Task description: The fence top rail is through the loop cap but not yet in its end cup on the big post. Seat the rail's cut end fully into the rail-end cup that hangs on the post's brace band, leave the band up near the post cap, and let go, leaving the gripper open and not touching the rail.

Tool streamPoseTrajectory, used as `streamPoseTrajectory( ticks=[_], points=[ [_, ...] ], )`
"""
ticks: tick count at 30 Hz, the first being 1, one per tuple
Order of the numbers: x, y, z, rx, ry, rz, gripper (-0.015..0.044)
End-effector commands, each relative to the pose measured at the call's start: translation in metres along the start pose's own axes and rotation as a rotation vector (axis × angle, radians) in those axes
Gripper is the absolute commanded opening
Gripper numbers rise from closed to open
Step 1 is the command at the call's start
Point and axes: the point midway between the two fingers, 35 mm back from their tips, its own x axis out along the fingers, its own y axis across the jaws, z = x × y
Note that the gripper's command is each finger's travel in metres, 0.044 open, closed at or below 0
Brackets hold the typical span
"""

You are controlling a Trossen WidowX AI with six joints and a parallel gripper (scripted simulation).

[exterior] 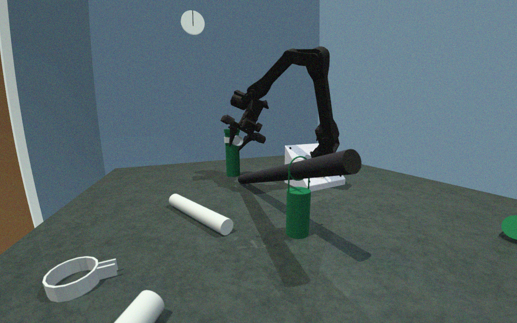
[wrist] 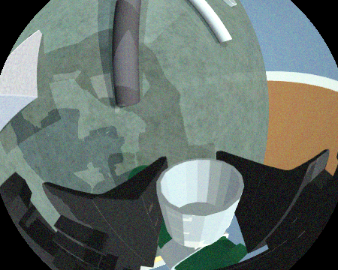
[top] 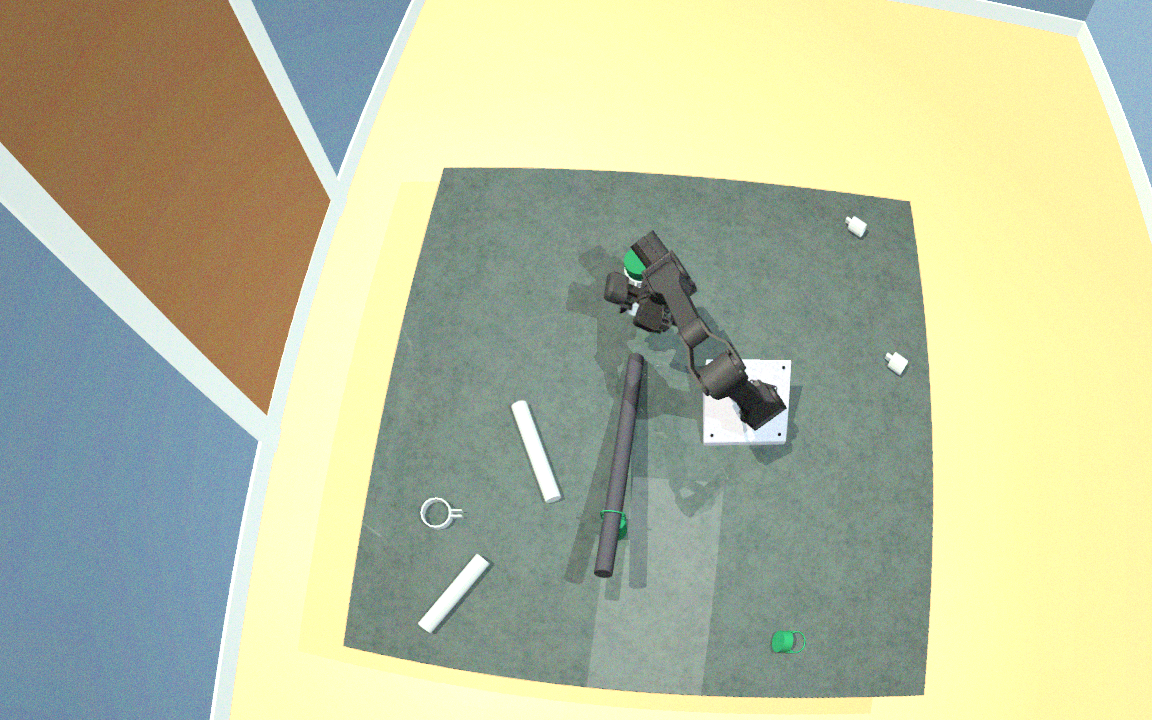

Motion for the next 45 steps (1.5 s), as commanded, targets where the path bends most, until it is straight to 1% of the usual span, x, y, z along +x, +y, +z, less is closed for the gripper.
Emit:
streamPoseTrajectory(
  ticks=[1,8,14,20,25,27,39,45],
  points=[
    [0.0,0.0,0.0,0.0,0.0,0.0,0.0105],
    [-0.002,-0.001,0.002,-0.001,-0.001,0.0,0.0289],
    [-0.015,-0.009,0.017,-0.008,-0.005,0.0,0.044],
    [-0.033,-0.018,0.037,-0.017,-0.011,0.0,0.044],
    [-0.035,-0.019,0.04,-0.018,-0.012,0.0,0.044],
    [-0.036,-0.019,0.041,0.052,-0.008,0.005,0.044],
    [-0.103,-0.045,0.128,1.191,-0.016,0.02,0.044],
    [-0.119,-0.047,0.152,1.483,-0.021,0.026,0.044]
  ],
)
